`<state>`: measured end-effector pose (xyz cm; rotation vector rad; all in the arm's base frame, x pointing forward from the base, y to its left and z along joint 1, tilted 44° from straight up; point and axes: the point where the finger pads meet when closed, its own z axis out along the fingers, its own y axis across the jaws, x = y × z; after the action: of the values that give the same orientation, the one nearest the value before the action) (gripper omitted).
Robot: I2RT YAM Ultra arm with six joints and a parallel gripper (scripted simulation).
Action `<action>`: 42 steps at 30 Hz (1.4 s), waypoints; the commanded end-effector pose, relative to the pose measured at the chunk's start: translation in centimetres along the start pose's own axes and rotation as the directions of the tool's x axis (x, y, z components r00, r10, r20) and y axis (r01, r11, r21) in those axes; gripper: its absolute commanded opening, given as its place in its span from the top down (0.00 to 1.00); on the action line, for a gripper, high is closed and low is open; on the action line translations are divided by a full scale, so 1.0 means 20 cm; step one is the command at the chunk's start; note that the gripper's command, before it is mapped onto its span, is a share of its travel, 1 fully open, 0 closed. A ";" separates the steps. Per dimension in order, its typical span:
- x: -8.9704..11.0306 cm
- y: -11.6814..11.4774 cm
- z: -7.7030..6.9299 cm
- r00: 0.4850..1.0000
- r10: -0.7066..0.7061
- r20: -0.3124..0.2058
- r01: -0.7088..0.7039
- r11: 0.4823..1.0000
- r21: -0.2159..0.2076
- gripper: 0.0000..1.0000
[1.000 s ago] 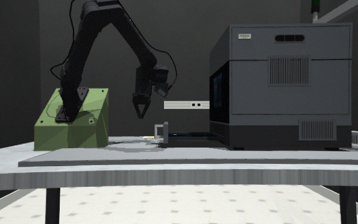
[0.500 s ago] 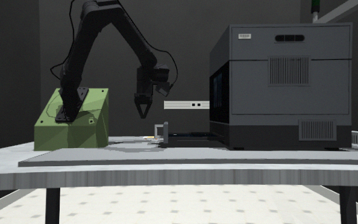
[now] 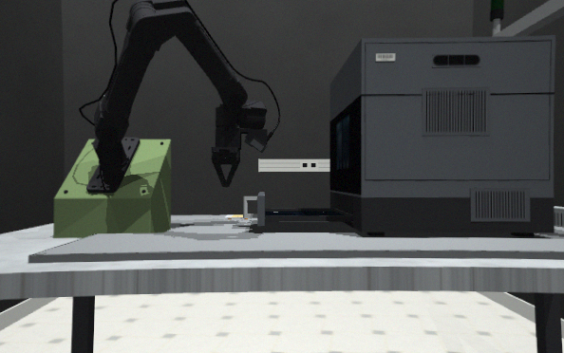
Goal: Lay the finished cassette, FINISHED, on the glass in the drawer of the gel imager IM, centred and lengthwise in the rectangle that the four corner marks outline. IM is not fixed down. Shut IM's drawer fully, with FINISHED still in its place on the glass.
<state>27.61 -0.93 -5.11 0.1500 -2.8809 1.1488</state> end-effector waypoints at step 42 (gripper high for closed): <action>-0.07 0.19 -0.01 0.978 -0.203 0.040 0.203 0.979 -0.004 0.65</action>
<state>27.61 -0.07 -6.50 0.2968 -2.8261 1.1464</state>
